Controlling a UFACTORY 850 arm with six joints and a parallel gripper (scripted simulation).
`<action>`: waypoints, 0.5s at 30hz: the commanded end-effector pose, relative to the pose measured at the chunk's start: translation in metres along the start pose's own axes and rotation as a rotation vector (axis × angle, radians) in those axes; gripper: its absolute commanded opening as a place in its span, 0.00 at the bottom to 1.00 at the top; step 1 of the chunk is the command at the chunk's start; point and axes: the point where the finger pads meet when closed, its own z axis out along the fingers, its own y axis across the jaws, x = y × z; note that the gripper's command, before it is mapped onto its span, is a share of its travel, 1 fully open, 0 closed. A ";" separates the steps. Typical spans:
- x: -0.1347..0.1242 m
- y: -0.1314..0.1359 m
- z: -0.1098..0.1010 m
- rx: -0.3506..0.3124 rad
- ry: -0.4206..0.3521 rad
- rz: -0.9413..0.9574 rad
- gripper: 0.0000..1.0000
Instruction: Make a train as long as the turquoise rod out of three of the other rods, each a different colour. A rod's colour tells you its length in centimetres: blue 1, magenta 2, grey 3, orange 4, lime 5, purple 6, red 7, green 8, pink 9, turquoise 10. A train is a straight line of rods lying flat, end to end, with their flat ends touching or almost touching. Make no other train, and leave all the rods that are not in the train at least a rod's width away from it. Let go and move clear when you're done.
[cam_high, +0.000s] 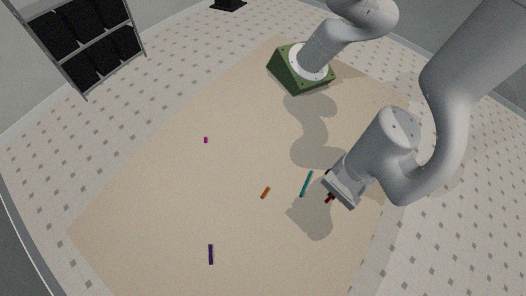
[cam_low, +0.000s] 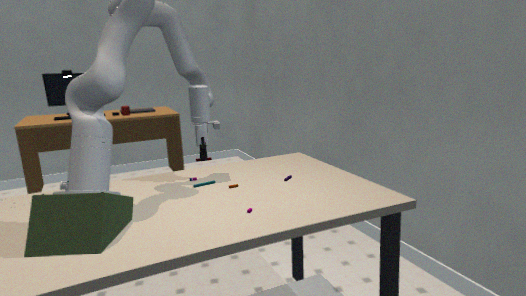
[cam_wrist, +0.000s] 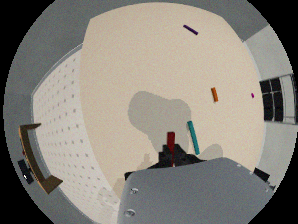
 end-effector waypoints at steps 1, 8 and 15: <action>0.001 -0.001 0.016 0.003 0.002 0.000 0.04; 0.001 -0.001 0.038 0.003 0.002 0.000 0.04; 0.001 -0.001 0.065 0.003 0.002 0.000 0.04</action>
